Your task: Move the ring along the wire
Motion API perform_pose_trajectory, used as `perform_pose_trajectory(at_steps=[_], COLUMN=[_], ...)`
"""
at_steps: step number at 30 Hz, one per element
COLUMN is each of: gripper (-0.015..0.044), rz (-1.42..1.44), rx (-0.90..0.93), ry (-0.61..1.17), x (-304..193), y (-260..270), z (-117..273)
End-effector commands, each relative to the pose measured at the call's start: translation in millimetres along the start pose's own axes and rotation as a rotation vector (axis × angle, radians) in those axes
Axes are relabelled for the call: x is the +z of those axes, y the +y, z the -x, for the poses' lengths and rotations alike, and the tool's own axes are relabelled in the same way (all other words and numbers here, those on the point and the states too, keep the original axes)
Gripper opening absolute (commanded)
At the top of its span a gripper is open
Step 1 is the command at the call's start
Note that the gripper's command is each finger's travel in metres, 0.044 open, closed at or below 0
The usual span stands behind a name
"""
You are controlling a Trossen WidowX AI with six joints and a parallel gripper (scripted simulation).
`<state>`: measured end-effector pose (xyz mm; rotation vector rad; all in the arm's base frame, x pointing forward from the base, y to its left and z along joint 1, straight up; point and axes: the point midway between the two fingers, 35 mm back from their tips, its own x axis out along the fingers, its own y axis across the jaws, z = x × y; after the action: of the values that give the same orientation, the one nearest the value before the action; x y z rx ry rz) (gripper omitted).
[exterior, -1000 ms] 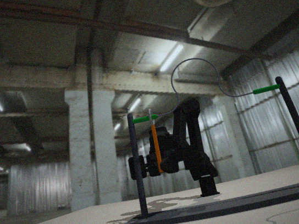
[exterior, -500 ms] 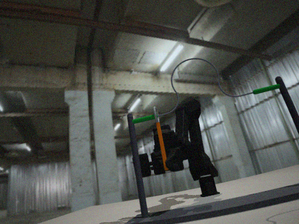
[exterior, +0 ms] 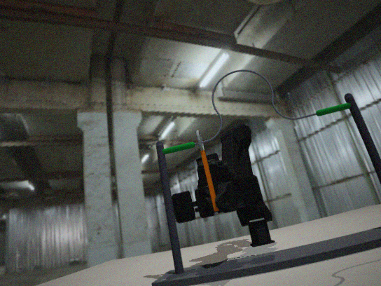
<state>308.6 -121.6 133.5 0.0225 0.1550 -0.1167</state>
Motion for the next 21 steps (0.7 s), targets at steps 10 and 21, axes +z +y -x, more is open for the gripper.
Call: perform_pose_trajectory(at_steps=[10,21], gripper=[-0.015,-0.015], rz=[-0.11,-0.298], rx=[0.018,0.054], ry=[0.008,0.006], x=[-2.5,4.4], y=[26.5,60.9], z=[1.1,1.6])
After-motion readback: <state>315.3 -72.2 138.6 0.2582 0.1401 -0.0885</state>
